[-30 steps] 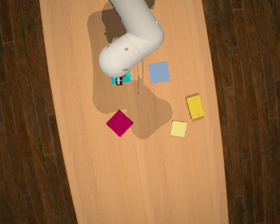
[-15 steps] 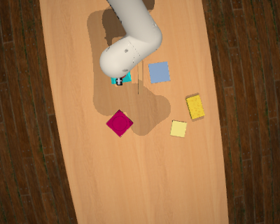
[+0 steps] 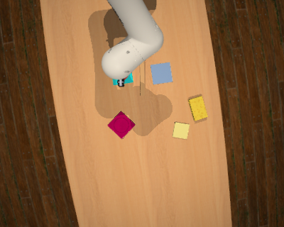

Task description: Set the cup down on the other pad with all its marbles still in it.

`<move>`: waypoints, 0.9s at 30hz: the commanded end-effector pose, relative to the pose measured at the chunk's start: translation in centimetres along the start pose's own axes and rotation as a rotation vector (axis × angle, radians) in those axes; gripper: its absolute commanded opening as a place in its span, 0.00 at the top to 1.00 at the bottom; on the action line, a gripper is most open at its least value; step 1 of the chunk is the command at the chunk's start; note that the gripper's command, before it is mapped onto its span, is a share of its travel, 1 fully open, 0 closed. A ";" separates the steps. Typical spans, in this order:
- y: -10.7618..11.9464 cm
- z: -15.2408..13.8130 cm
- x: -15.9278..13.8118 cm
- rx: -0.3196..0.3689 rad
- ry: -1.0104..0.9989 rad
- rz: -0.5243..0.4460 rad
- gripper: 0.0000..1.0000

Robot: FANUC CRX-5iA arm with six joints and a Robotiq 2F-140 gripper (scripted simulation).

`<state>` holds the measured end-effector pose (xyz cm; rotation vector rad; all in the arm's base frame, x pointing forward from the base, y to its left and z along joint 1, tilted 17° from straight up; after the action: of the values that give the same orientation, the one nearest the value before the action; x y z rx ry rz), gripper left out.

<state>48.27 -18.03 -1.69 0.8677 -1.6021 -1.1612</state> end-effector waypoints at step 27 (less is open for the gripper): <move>-0.8 0.0 0.0 0.000 0.000 0.000 0.51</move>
<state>48.28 -18.24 -2.37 0.8677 -1.6021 -1.1612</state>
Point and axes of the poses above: the point where the finger pads meet when closed, its own y axis back along the fingers, its own z axis across the jaws, x = y × z, the point moved 5 cm from there along y, back along the fingers, and after that the axes turned 2 degrees about -y, right-handed, at the moved point
